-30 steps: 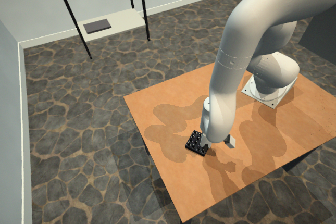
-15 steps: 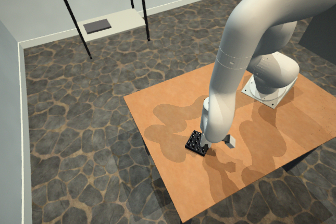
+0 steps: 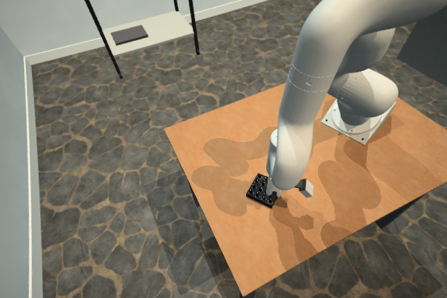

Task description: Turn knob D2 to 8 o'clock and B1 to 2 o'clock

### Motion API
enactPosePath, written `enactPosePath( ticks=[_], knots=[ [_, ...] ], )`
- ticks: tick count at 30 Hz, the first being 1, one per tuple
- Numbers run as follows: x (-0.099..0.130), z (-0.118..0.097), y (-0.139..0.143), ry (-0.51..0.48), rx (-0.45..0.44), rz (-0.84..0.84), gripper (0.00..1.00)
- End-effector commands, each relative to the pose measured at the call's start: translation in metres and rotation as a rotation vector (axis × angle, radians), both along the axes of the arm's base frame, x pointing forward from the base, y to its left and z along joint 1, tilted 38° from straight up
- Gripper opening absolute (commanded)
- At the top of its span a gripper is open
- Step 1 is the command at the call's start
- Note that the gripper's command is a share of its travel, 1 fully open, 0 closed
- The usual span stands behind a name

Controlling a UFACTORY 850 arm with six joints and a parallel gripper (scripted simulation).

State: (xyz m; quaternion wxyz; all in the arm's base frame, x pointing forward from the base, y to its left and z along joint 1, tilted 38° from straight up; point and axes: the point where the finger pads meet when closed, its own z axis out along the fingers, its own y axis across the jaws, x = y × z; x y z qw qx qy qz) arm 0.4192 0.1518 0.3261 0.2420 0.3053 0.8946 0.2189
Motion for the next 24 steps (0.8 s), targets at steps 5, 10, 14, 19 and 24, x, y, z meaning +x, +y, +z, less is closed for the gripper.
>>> enactPosePath(
  ticks=[5,10,14,19,24],
  knots=[
    [0.0003,0.0006,0.0001,-0.001,0.001,0.0,0.08],
    [0.0003,0.0006,0.0001,-0.001,0.001,0.0,0.08],
    [0.0003,0.0006,0.0001,-0.001,0.001,0.0,0.08],
    [0.0003,0.0006,0.0001,-0.001,0.001,0.0,0.08],
    [0.0003,0.0006,0.0001,-0.001,0.001,0.0,0.08]
  ],
)
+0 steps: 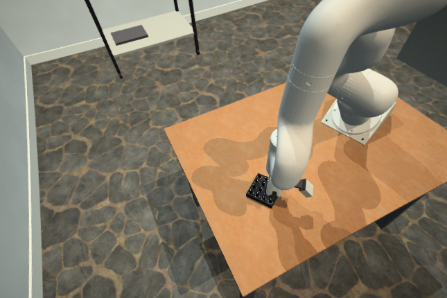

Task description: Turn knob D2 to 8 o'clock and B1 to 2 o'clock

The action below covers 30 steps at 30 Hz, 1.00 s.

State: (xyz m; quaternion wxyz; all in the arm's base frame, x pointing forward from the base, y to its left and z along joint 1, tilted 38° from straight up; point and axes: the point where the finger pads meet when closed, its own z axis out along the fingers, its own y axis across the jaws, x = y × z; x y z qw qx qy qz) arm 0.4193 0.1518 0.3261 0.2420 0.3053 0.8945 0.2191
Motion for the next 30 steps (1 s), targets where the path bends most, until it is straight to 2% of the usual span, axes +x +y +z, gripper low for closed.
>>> enactPosePath(
  ticks=[1,17,30],
  knots=[
    [0.0003,0.0007,0.0001,-0.001,0.0,0.0,0.08],
    [0.0003,0.0007,0.0001,-0.003,-0.004,0.007,0.08],
    [0.0003,0.0007,0.0001,-0.028,-0.061,0.085,0.08]
  ],
)
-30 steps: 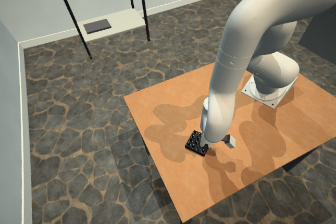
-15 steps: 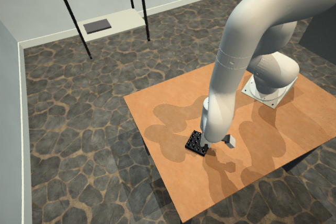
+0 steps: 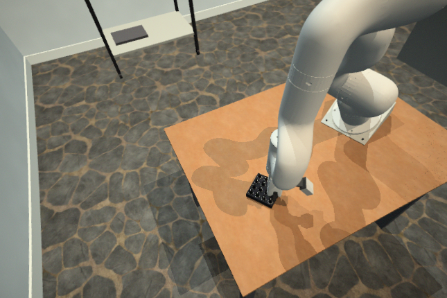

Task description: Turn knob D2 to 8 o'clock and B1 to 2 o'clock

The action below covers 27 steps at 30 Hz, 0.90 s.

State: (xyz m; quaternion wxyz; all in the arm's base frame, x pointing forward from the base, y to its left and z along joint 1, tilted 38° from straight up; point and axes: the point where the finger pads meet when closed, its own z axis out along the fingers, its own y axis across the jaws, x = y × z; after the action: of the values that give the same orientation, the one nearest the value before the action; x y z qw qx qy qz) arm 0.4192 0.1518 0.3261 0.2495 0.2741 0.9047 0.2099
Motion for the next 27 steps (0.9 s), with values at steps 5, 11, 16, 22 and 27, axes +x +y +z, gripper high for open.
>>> enactPosePath(
  ticks=[5,11,16,22,27],
  knots=[
    [0.0003,0.0006,0.0001,-0.033,-0.072,0.102,0.08],
    [0.0003,0.0006,0.0001,-0.061,-0.136,0.192,0.08],
    [0.0003,0.0006,0.0001,-0.086,-0.194,0.273,0.08],
    [0.0003,0.0006,0.0001,-0.126,-0.287,0.401,0.08],
    [0.0003,0.0006,0.0001,-0.158,-0.361,0.504,0.08]
  ],
)
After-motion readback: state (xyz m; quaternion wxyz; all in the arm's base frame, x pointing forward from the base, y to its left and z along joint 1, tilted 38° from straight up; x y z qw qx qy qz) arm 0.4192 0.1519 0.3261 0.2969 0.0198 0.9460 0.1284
